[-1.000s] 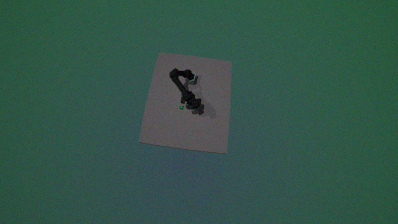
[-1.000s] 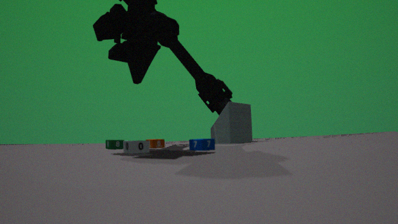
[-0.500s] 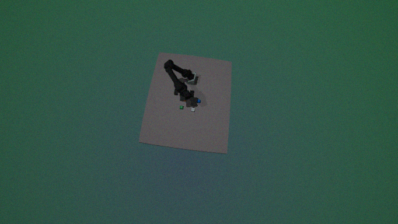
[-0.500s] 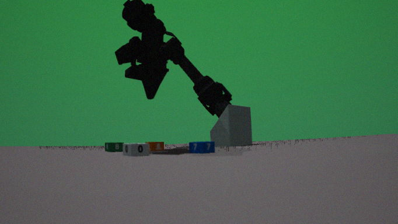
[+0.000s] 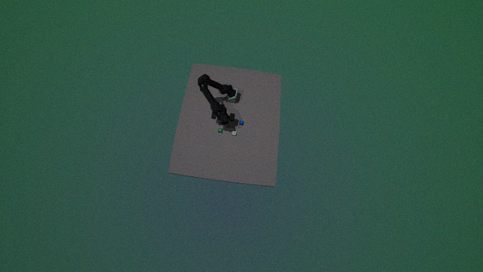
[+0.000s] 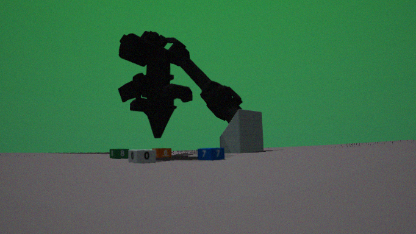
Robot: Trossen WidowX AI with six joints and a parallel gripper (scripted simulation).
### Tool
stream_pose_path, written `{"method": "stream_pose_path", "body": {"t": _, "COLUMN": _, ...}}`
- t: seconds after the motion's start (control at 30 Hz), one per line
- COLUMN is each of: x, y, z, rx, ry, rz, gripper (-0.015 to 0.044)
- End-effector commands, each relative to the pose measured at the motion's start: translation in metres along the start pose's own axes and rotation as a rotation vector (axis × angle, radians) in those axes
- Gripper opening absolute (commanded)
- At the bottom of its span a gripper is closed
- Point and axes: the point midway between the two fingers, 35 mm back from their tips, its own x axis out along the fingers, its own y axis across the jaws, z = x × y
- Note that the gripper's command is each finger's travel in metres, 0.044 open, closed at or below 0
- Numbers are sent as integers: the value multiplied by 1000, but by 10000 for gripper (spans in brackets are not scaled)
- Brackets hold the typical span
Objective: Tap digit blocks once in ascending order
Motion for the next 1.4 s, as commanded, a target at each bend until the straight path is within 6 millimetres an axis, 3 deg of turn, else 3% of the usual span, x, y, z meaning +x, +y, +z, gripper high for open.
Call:
{"method": "stream_pose_path", "body": {"t": 0.0, "x": 8, "y": 0, "z": -2, "rx": -9, "ry": 5, "rz": -5, "gripper": 20}}
{"method": "stream_pose_path", "body": {"t": 0.4, "x": 27, "y": -1, "z": -2, "rx": -8, "ry": 5, "rz": -6, "gripper": 20}}
{"method": "stream_pose_path", "body": {"t": 0.63, "x": 28, "y": -1, "z": -2, "rx": -8, "ry": 5, "rz": -6, "gripper": 20}}
{"method": "stream_pose_path", "body": {"t": 0.77, "x": 0, "y": 0, "z": -2, "rx": -8, "ry": 5, "rz": -5, "gripper": 20}}
{"method": "stream_pose_path", "body": {"t": 0.93, "x": -5, "y": 0, "z": -1, "rx": -9, "ry": 5, "rz": -5, "gripper": 20}}
{"method": "stream_pose_path", "body": {"t": 1.13, "x": -80, "y": 1, "z": -1, "rx": -9, "ry": 6, "rz": -2, "gripper": 20}}
{"method": "stream_pose_path", "body": {"t": 1.3, "x": -83, "y": 1, "z": -1, "rx": -9, "ry": 6, "rz": -2, "gripper": 20}}
{"method": "stream_pose_path", "body": {"t": 1.37, "x": -84, "y": 11, "z": 1, "rx": -10, "ry": 5, "rz": 1, "gripper": 20}}
